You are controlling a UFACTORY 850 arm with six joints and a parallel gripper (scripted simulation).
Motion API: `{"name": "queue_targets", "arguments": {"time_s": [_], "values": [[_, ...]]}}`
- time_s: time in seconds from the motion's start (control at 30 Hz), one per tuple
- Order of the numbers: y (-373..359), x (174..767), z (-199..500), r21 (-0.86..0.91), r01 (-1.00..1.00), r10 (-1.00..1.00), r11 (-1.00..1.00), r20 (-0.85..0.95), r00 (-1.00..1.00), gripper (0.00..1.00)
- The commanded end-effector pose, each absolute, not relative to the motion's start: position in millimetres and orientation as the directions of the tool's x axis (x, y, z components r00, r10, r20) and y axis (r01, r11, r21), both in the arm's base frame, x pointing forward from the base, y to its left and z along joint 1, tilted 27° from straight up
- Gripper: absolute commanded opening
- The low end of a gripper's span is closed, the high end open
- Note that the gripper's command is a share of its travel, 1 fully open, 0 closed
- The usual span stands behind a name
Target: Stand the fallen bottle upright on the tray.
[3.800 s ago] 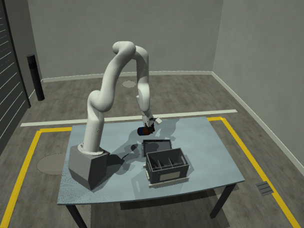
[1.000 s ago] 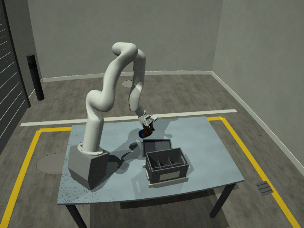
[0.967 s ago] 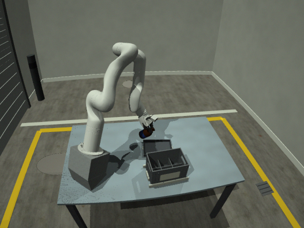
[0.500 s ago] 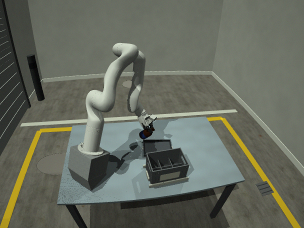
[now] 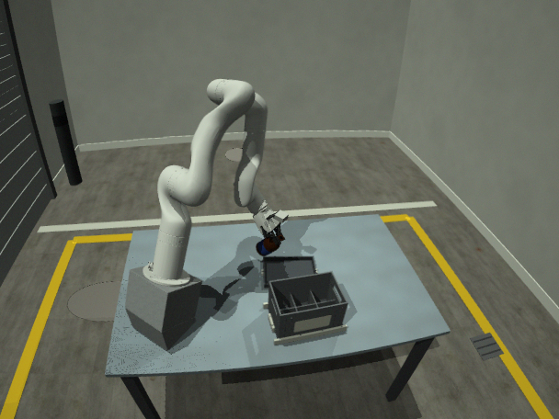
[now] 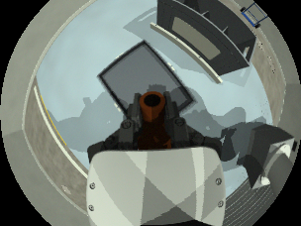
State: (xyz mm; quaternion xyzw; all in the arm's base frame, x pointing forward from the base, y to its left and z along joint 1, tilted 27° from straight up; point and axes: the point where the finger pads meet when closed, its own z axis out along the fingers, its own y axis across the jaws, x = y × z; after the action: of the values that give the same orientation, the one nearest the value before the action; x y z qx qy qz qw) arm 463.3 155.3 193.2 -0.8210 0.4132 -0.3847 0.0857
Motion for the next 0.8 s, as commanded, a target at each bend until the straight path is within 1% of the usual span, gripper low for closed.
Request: {"name": "queue_targets", "arguments": {"time_s": [0.0,0.77], "values": [[155.3,463.6,193.7,-0.459,-0.612,-0.745,-0.644,0.561,0.362,0.00],[156.1,464.1,193.2,-0.461,-0.613,-0.727,-0.642,0.619,0.296,0.00]]}}
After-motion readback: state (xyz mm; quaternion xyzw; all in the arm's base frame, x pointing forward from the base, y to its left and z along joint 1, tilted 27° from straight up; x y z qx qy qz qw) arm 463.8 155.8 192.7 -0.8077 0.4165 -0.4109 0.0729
